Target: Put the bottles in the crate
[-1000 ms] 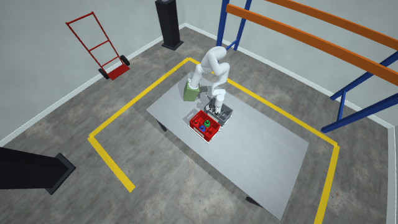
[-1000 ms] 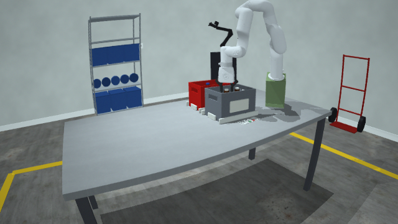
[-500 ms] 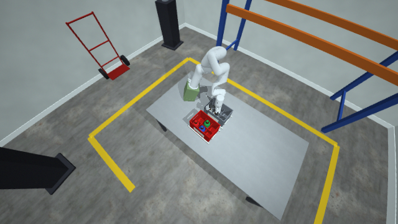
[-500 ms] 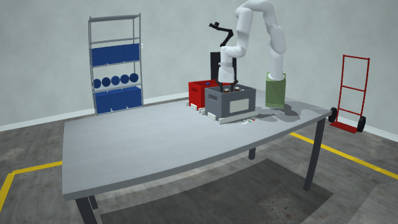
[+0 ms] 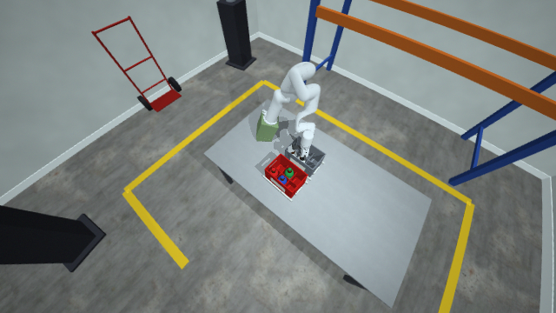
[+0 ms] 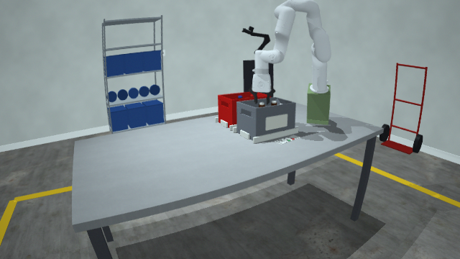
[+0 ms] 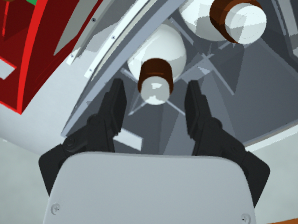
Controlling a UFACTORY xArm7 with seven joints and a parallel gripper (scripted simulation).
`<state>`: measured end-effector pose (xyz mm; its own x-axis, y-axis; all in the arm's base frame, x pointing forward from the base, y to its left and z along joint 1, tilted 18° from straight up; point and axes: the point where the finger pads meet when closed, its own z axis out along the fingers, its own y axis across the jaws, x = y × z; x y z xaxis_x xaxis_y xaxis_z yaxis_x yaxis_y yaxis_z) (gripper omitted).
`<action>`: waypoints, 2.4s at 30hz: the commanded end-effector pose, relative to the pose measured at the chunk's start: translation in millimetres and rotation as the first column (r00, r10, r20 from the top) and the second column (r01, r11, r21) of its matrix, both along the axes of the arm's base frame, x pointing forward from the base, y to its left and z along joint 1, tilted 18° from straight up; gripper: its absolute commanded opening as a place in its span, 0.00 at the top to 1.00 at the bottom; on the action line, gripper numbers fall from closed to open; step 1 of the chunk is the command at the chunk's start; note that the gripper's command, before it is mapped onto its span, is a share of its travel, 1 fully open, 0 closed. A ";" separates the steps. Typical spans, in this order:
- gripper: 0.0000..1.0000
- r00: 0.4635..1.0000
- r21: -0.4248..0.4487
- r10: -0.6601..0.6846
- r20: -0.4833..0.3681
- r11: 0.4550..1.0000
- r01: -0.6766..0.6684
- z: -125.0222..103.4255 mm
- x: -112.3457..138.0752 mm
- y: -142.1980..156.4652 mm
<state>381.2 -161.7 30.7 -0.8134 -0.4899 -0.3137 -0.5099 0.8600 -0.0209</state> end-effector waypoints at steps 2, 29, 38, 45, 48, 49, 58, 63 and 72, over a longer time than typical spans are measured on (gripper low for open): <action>0.35 1.000 -0.001 -0.001 0.001 1.000 0.001 13.1 -3.0 -2.6; 0.35 1.000 -0.001 -0.001 0.001 1.000 0.001 63.7 -17.7 -10.2; 0.35 1.000 -0.002 -0.001 0.001 1.000 0.001 56.3 -25.8 -43.5; 0.35 1.000 -0.002 -0.001 0.001 1.000 0.001 49.1 -33.8 -76.9; 0.35 1.000 -0.002 -0.001 0.001 1.000 0.001 45.9 -37.2 -91.2; 0.35 1.000 -0.002 -0.001 0.001 1.000 0.001 44.9 -38.3 -96.0; 0.35 1.000 -0.002 -0.001 0.001 1.000 0.001 37.6 -46.2 -129.4; 0.35 1.000 -0.003 -0.001 0.001 1.000 0.001 32.5 -51.7 -152.8; 0.35 1.000 -0.003 -0.001 0.001 1.000 0.001 32.5 -51.7 -152.8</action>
